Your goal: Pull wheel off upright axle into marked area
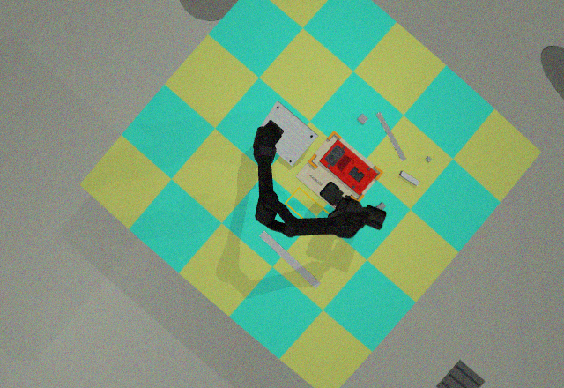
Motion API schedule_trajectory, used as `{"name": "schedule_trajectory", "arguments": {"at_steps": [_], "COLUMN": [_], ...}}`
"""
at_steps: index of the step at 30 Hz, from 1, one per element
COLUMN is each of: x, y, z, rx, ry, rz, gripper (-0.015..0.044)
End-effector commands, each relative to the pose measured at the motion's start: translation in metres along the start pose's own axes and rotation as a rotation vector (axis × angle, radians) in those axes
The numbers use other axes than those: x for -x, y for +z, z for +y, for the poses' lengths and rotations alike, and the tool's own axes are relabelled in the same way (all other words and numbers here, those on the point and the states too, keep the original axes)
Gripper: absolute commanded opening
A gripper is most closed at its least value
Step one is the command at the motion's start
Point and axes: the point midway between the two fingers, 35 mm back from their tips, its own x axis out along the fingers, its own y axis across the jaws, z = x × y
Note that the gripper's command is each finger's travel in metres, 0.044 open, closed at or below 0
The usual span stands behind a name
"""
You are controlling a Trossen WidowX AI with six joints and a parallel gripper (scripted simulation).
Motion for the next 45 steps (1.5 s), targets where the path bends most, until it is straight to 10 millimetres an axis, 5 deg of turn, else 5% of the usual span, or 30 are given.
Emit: {"name": "schedule_trajectory", "arguments": {"at_steps": [1, 30, 40, 45], "x": [0.007, 0.016, 0.052, 0.046], "y": [-0.001, -0.001, 0.000, 0.011], "z": [0.000, 0.000, -0.001, -0.006], "rx": [-0.001, 0.001, 0.002, 0.007], "ry": [0.011, 0.013, 0.013, 0.012], "rz": [0.005, 0.004, 0.005, 0.001], "gripper": [0.0000, 0.0000, 0.0000, 0.0000]}}
